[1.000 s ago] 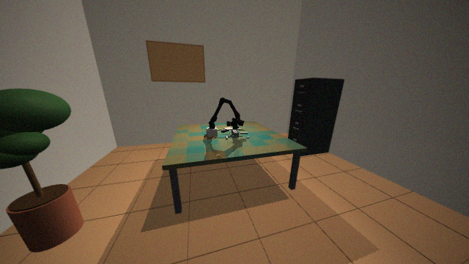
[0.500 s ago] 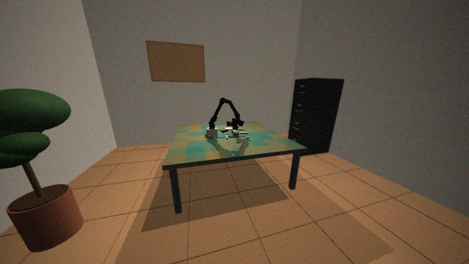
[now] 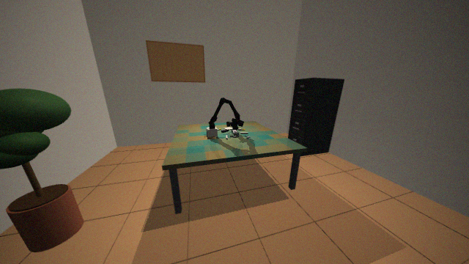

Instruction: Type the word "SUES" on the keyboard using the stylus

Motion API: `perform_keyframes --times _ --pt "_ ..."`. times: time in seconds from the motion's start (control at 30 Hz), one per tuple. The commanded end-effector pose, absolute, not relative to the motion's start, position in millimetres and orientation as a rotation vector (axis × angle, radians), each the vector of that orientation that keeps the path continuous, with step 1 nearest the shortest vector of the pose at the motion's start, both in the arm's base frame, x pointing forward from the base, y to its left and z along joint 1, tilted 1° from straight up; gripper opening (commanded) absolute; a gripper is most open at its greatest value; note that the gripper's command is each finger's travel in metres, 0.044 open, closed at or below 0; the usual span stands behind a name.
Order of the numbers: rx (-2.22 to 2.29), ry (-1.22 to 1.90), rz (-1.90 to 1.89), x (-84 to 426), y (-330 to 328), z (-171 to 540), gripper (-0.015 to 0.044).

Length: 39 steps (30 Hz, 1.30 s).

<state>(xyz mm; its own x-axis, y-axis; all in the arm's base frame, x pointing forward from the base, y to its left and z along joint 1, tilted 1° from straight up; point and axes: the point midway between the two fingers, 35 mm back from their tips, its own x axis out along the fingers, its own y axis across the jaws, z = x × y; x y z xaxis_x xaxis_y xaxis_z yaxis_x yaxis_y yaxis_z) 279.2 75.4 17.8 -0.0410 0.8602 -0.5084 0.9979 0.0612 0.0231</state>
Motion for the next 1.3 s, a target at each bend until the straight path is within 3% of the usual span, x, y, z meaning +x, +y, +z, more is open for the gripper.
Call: perform_keyframes --times 0.0,1.27 --pt "1.863 1.966 -0.488 277.9 76.2 14.4 0.0081" --pt "1.863 1.967 -0.488 277.9 76.1 1.1 0.0081"
